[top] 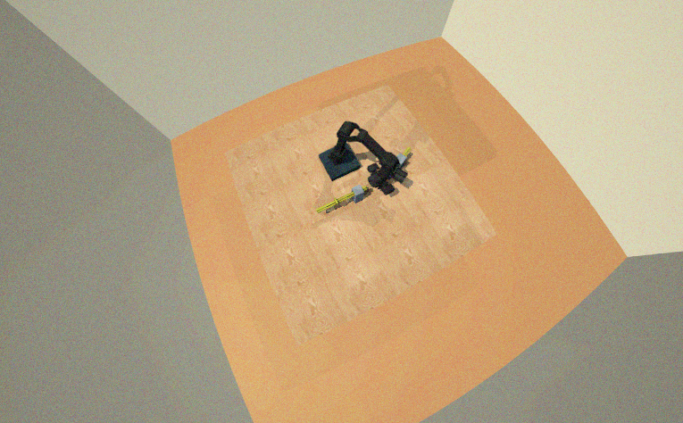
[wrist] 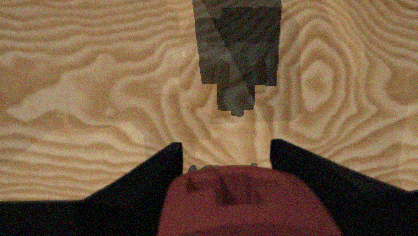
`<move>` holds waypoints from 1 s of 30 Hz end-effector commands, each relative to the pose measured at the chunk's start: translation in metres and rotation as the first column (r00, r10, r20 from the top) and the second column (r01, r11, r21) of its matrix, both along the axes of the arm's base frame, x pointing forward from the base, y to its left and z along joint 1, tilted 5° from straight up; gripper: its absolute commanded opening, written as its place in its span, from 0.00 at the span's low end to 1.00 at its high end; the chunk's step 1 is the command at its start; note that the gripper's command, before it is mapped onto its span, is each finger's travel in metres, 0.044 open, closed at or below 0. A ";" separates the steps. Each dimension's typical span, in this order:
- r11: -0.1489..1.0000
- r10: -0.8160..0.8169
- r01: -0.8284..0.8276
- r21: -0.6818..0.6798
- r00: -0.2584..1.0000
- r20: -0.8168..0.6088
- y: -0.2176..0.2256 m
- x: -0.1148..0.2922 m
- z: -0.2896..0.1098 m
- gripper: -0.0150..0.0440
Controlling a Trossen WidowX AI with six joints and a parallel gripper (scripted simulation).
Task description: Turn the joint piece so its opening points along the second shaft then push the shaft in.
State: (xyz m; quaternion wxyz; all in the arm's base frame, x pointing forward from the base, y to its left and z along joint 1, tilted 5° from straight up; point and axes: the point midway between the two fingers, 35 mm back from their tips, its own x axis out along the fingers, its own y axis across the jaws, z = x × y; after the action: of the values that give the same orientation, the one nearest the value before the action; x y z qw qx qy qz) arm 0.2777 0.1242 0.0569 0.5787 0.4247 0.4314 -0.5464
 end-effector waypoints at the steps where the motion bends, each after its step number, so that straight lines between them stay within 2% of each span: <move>1: 1.000 -0.003 0.003 -0.002 1.000 0.000 0.000 0.000 0.000 0.25; 24: 1.000 0.000 0.000 0.000 1.000 0.000 0.000 0.000 0.000 0.25; 30: 1.000 0.000 0.000 0.000 1.000 0.000 0.000 0.000 0.000 0.50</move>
State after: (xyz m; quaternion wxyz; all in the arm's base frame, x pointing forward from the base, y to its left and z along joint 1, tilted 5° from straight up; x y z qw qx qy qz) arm 0.2777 0.1242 0.0569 0.5787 0.4247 0.4314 -0.5464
